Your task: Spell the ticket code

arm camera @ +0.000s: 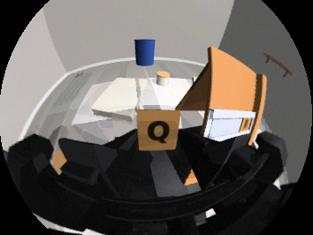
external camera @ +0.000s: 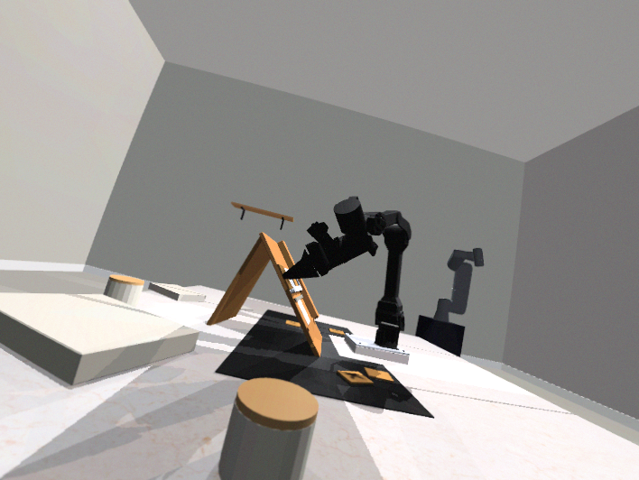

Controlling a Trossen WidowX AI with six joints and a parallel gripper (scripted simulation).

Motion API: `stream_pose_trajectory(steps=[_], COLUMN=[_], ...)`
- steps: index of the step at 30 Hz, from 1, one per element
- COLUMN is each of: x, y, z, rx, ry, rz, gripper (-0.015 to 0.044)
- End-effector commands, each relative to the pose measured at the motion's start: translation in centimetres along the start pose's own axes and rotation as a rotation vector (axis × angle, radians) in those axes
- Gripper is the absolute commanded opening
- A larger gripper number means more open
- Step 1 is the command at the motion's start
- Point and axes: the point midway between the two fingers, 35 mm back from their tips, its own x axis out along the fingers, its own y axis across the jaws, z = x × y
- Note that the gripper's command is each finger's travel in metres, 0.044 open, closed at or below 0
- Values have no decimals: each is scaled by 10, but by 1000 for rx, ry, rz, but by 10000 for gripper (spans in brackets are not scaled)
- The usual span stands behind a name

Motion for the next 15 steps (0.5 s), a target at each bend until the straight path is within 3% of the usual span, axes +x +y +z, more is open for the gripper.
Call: stream_pose_trajectory(steps=[1,15], x=[12,10], y=[0,-1], z=[-3,-2], rx=[-10,-10], ry=[3,3], rz=[0,0], gripper=[0,0])
